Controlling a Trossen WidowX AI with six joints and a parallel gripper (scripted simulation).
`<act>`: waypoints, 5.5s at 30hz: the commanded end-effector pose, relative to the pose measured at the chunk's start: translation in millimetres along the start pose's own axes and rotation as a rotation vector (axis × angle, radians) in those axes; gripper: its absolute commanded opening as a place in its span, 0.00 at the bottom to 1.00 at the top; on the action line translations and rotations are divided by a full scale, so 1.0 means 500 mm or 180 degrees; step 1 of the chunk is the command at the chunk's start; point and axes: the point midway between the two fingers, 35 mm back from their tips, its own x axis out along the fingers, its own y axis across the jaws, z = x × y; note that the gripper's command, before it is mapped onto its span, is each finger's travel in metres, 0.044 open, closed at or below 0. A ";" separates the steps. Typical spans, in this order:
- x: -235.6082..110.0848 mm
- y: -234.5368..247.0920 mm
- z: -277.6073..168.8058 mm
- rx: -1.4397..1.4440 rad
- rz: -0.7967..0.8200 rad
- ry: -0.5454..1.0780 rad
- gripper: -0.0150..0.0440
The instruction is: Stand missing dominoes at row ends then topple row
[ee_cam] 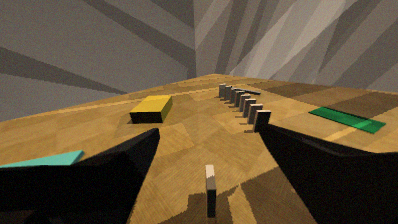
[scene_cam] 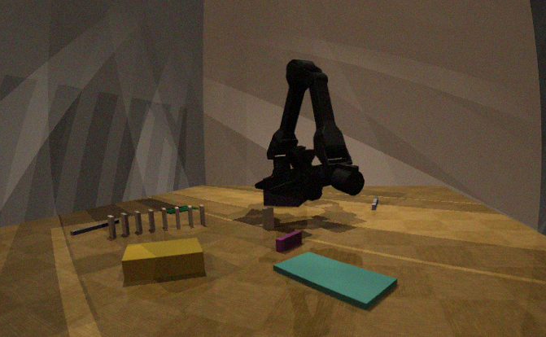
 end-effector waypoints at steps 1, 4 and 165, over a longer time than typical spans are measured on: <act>0.017 0.000 -0.008 -0.0428 -0.0141 0.0366 1.00; 0.039 0.004 -0.017 -0.1133 -0.0206 0.1037 1.00; 0.260 -0.235 -0.036 -0.0002 0.0044 0.4556 0.70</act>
